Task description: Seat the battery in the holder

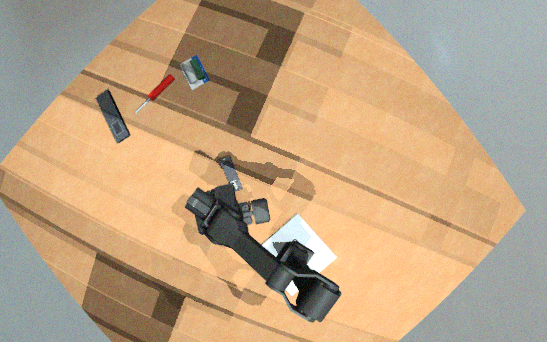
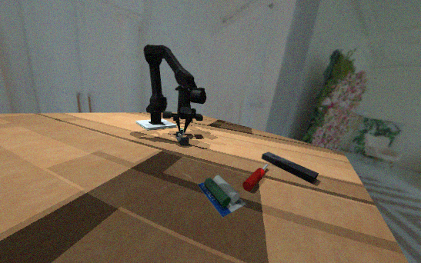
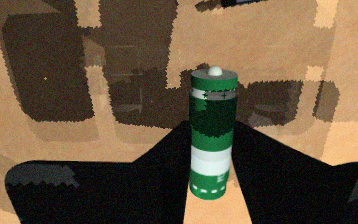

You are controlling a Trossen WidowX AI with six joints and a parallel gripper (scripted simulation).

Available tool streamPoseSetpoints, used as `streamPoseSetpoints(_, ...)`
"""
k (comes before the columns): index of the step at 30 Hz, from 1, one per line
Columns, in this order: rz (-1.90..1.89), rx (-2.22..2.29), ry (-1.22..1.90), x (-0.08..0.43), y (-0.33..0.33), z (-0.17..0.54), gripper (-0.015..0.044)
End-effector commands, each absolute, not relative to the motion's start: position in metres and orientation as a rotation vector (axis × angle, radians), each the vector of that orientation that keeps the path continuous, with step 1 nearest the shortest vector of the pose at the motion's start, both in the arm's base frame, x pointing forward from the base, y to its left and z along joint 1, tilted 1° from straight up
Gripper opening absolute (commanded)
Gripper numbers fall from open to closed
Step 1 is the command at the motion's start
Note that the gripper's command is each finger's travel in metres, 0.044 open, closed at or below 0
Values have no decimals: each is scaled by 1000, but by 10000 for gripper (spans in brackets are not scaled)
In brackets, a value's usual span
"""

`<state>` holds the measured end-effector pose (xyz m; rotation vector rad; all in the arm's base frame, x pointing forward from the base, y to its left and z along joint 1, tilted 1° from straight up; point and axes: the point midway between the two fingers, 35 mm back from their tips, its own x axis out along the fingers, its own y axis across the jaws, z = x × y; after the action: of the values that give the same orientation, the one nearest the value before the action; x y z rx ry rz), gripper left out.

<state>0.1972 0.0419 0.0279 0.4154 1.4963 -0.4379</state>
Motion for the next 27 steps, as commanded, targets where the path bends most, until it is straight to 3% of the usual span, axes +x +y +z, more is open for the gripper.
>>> streamPoseSetpoints(1,-436,416,1501,196,42,27,67)
streamPoseSetpoints(14,-434,414,1500,196,43,77,64)
streamPoseSetpoints(27,-340,311,1506,263,0,103,64)
